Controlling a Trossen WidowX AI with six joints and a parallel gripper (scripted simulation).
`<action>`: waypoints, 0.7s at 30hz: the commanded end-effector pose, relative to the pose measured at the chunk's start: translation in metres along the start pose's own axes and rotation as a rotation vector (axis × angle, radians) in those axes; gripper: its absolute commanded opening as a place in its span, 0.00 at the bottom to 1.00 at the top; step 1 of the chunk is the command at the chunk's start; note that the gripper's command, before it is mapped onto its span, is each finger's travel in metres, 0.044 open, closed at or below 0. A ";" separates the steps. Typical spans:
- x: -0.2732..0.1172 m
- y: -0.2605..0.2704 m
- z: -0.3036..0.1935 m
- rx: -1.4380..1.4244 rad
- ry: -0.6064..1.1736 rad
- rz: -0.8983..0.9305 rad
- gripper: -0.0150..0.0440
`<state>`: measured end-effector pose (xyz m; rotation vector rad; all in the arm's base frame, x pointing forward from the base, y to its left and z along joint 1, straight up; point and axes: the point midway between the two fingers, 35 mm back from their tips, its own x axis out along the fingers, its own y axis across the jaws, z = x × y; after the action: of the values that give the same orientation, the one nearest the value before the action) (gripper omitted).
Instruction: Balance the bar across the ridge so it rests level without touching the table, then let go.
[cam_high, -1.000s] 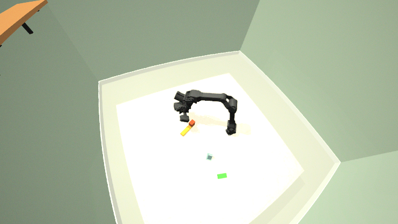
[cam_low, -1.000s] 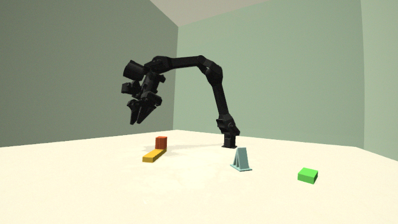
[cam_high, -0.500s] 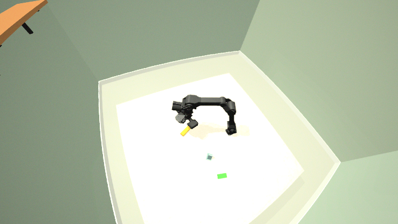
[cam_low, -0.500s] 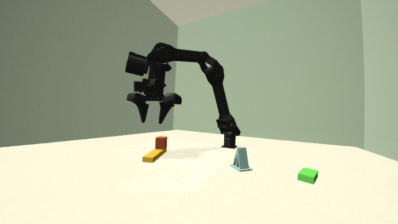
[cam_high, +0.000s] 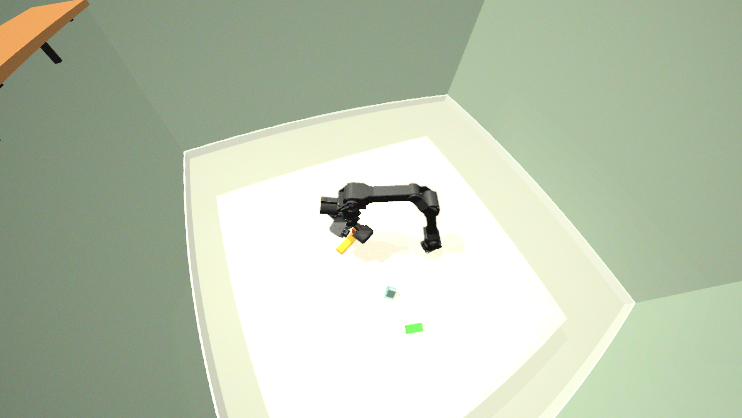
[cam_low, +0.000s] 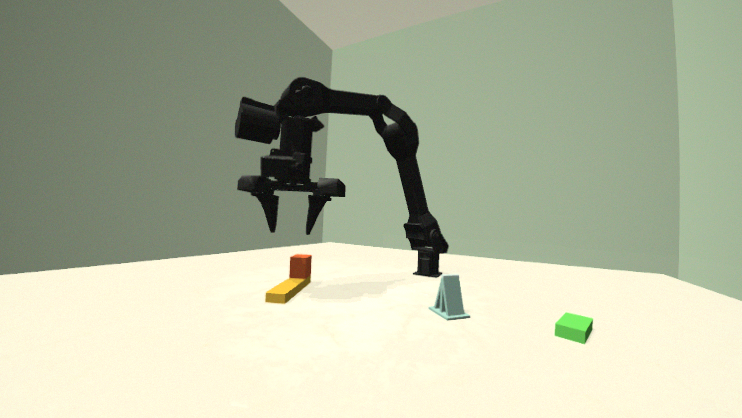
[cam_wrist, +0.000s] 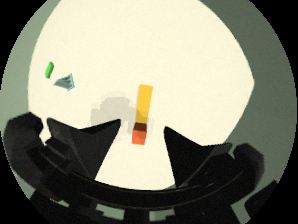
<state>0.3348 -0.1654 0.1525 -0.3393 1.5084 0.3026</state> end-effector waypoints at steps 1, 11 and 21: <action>0.024 0.000 0.000 -0.008 0.011 0.005 0.79; 0.076 0.003 -0.003 -0.008 0.011 0.005 0.79; 0.086 0.003 -0.003 -0.008 0.011 0.005 0.79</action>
<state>0.3352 -0.1655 0.0729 -0.3384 1.5140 0.3071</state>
